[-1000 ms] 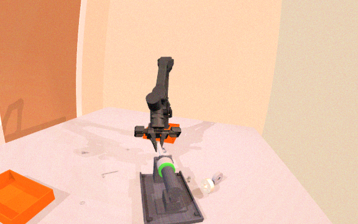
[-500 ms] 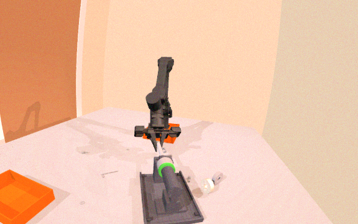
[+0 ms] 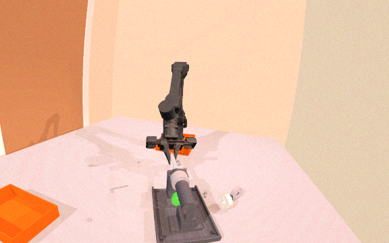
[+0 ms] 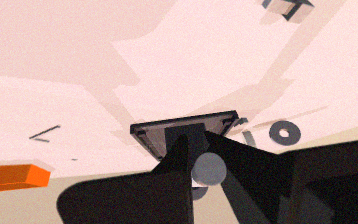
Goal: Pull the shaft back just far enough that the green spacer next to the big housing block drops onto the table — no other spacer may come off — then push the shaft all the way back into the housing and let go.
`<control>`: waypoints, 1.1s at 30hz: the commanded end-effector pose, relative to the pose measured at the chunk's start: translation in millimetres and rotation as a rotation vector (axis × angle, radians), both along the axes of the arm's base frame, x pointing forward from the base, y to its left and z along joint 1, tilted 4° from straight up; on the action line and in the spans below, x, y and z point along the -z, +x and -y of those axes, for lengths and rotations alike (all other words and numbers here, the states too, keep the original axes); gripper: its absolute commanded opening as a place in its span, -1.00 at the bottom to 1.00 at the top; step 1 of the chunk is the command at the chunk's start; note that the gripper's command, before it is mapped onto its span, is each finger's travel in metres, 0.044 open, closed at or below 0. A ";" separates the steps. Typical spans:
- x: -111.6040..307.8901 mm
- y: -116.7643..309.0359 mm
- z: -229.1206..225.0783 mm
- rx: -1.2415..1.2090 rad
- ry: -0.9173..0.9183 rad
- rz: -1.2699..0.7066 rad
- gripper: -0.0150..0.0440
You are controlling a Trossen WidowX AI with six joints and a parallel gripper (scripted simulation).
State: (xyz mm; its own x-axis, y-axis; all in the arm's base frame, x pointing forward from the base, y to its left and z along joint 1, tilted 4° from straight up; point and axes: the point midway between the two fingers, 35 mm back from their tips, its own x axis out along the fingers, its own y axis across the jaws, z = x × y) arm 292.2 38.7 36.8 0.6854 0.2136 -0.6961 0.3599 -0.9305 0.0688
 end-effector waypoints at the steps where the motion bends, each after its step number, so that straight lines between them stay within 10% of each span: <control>1: 0.3 -1.0 0.2 -0.003 -0.001 -0.001 -0.49; 33: -1.2 3.8 -1.5 -0.003 -0.001 0.000 -0.49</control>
State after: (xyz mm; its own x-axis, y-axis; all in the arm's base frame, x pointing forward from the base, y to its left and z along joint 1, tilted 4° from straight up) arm 293.0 39.0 35.7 0.6807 0.2135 -0.7008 0.3616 -0.9298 0.0680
